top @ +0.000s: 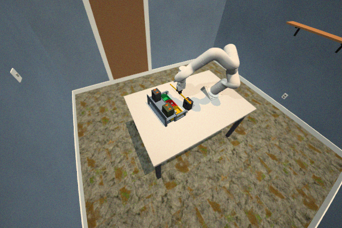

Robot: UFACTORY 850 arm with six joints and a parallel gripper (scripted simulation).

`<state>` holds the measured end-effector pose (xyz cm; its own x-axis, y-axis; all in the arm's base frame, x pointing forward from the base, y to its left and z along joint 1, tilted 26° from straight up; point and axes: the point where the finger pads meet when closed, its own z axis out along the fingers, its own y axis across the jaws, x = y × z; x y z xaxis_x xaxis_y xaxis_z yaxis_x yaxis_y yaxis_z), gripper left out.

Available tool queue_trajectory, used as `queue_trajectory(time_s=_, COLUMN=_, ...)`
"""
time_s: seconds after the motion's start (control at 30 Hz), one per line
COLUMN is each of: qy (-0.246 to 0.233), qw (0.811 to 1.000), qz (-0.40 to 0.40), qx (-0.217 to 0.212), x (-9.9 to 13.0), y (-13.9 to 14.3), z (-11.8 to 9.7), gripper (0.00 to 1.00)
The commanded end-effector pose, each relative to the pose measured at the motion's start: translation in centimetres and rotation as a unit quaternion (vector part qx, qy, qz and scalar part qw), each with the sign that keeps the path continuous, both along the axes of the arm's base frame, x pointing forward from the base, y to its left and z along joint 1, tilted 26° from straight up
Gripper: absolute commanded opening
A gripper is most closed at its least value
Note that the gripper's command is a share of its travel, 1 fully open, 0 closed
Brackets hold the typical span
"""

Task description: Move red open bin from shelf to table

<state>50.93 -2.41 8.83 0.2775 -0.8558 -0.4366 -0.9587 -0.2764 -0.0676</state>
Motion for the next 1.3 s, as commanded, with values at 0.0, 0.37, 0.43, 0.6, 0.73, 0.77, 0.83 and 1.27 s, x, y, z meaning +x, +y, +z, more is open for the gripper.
queue_trajectory(time_s=0.0, qy=-0.001, qw=1.000, qz=-0.001, qx=0.000, x=-2.4, y=-1.3, z=-0.4, gripper=0.00)
queue_trajectory(time_s=0.37, qy=-0.001, qw=1.000, qz=-0.001, qx=0.000, x=-3.1, y=-1.6, z=-0.5, gripper=0.00)
queue_trajectory(time_s=0.43, qy=-0.001, qw=1.000, qz=-0.001, qx=0.000, x=-3.1, y=-1.6, z=-0.5, gripper=0.00)
queue_trajectory(time_s=0.6, qy=0.000, qw=1.000, qz=-0.001, qx=0.000, x=-6.6, y=-3.3, z=-1.1, gripper=0.00)
queue_trajectory(time_s=0.73, qy=0.000, qw=1.000, qz=-0.001, qx=0.000, x=-6.6, y=-3.3, z=-1.1, gripper=0.00)
queue_trajectory(time_s=0.77, qy=0.000, qw=1.000, qz=-0.001, qx=0.000, x=-6.6, y=-3.3, z=-1.1, gripper=0.00)
queue_trajectory(time_s=0.83, qy=0.000, qw=1.000, qz=-0.001, qx=0.000, x=-6.6, y=-3.3, z=-1.1, gripper=0.00)
queue_trajectory(time_s=1.27, qy=0.000, qw=1.000, qz=-0.001, qx=0.000, x=-10.2, y=-5.0, z=-1.8, gripper=0.00)
